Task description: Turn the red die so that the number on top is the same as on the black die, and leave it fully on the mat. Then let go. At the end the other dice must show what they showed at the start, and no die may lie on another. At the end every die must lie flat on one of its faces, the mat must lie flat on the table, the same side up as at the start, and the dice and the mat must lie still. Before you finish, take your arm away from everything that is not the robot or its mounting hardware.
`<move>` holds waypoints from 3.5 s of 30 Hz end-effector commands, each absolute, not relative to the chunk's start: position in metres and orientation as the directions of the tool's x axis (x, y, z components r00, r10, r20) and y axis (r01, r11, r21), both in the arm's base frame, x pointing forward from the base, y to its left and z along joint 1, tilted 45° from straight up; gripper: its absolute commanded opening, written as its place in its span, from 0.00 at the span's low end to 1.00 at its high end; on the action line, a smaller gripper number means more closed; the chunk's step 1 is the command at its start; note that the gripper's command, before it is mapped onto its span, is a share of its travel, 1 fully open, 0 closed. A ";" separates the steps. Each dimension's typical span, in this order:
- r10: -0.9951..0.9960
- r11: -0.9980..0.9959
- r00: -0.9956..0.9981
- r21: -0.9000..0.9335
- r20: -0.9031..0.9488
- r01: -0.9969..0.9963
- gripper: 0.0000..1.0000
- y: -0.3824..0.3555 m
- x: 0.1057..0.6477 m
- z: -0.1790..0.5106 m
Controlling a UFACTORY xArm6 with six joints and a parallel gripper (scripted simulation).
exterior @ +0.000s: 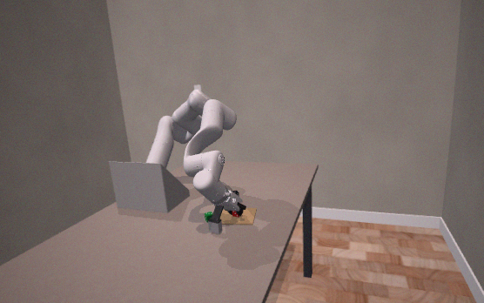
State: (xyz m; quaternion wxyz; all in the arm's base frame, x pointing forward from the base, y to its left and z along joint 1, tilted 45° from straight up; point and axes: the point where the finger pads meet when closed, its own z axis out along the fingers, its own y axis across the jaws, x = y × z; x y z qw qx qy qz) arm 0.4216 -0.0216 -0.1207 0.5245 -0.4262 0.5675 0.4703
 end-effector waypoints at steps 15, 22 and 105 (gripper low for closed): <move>0.008 0.196 -0.084 0.084 -0.996 -0.977 0.27 -0.023 0.423 -0.120; 0.008 0.196 -0.084 0.084 -0.996 -0.977 0.27 -0.023 0.423 -0.120; 0.003 0.196 -0.085 0.084 -0.996 -0.977 0.69 -0.071 0.417 -0.071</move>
